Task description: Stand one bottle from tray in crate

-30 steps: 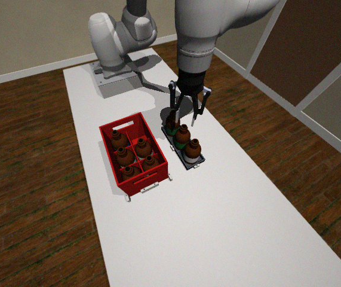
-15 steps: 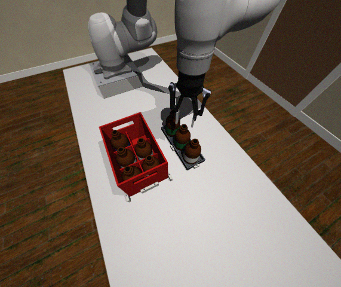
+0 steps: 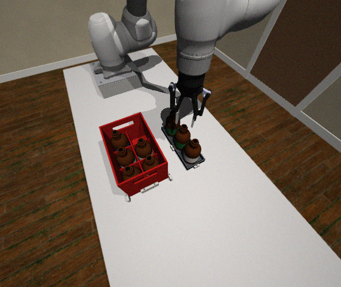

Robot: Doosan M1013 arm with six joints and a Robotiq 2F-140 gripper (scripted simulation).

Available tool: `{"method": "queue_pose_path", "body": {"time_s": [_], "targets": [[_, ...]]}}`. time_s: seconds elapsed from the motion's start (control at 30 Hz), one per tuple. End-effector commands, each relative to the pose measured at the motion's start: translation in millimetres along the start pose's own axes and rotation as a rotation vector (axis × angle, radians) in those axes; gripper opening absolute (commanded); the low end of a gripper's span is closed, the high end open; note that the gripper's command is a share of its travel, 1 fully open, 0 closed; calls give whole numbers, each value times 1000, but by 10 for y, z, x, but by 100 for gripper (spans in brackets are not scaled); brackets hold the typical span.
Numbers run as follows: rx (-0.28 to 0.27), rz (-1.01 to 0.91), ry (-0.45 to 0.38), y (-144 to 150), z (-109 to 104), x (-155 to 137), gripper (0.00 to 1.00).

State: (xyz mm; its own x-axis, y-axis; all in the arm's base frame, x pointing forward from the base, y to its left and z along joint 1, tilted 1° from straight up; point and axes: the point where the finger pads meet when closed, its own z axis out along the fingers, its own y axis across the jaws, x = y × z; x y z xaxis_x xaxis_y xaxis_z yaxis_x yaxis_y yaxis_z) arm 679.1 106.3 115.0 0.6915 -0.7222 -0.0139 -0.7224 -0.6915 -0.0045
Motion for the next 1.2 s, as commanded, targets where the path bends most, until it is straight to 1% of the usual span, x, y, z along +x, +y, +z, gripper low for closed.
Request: {"method": "queue_pose_path", "body": {"time_s": [0.0, 1.17], "targets": [[-3, -1, -2, 7, 40, -29, 38], [-3, -1, -2, 14, 40, -59, 38]]}}
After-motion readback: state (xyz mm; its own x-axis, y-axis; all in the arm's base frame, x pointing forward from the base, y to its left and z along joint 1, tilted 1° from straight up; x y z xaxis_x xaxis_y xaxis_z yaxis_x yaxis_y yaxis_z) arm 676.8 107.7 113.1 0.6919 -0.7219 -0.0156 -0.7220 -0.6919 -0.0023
